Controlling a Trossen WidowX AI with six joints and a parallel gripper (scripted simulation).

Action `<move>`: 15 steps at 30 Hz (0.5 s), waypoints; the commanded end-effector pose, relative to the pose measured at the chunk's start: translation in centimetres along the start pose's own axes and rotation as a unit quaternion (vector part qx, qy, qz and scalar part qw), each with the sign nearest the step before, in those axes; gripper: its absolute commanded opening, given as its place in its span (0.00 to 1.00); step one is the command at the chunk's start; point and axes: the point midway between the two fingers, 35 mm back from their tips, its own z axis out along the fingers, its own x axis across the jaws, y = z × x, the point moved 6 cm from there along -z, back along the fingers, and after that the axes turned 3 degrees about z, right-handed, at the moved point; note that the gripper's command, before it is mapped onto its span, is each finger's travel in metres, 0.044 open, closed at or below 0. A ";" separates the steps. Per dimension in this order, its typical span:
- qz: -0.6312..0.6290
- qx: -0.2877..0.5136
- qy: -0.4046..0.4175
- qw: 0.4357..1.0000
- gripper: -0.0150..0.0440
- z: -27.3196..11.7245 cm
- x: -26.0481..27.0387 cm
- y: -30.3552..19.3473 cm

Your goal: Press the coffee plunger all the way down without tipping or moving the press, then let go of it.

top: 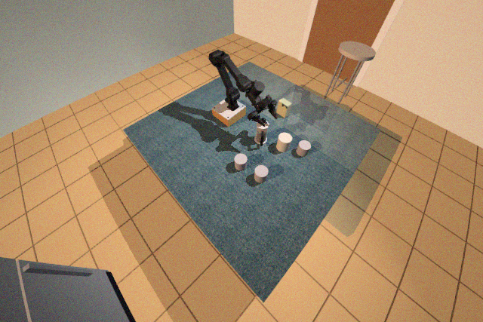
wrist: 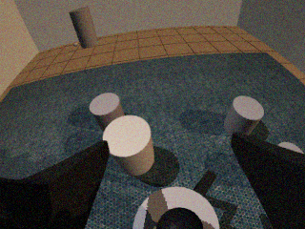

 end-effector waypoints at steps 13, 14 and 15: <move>0.003 0.005 -0.003 1.000 1.00 -6.8 -0.1 2.5; 0.003 0.005 -0.003 1.000 1.00 -6.8 -0.1 2.5; 0.003 0.005 -0.003 1.000 1.00 -6.8 -0.1 2.5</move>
